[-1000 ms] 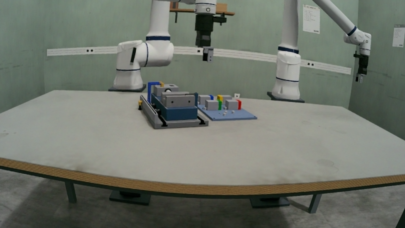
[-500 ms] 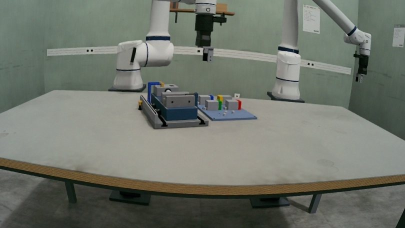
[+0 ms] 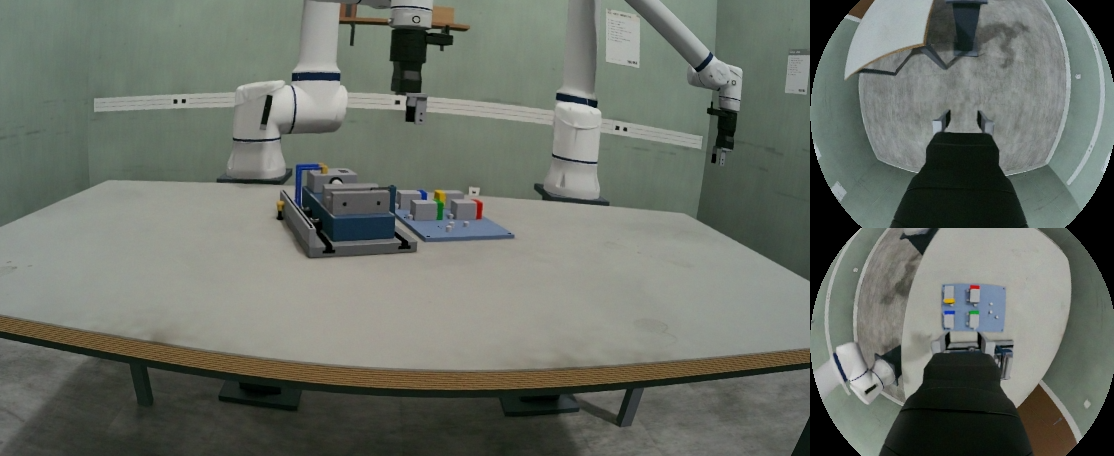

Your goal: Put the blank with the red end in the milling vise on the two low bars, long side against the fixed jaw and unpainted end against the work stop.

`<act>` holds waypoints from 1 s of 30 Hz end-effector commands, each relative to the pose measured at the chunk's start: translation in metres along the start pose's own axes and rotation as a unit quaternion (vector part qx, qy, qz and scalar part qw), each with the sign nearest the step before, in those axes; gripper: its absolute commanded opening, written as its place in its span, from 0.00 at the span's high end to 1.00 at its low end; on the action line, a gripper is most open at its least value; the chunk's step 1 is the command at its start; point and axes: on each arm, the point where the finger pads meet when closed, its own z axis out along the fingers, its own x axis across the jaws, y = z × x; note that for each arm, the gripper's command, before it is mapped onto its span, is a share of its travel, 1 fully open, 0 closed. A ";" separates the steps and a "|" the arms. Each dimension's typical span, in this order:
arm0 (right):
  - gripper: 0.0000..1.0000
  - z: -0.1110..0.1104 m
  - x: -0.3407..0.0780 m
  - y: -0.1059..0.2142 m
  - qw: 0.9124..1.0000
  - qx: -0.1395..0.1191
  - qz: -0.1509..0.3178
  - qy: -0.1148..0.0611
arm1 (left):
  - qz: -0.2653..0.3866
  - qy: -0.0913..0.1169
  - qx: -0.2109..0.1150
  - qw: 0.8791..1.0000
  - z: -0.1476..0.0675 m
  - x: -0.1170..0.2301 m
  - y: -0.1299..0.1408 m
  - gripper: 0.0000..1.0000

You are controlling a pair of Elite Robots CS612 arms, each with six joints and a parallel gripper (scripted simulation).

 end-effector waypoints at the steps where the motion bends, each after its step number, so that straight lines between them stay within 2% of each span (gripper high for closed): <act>1: 0.00 -0.001 0.001 0.000 1.000 0.000 0.000 0.001 | 0.000 0.000 -0.001 1.000 -0.001 0.000 0.001 0.00; 13: 0.00 -0.001 0.001 0.000 1.000 0.000 0.000 0.001 | 0.000 0.000 -0.001 1.000 -0.001 0.000 0.001 0.00; 28: 0.00 0.049 0.001 0.002 1.000 0.000 0.000 0.001 | 0.000 0.000 -0.001 1.000 -0.001 0.000 0.001 0.00; 30: 0.00 0.049 0.001 0.002 1.000 0.000 0.000 0.001 | 0.000 0.000 -0.001 1.000 -0.001 0.000 0.001 0.00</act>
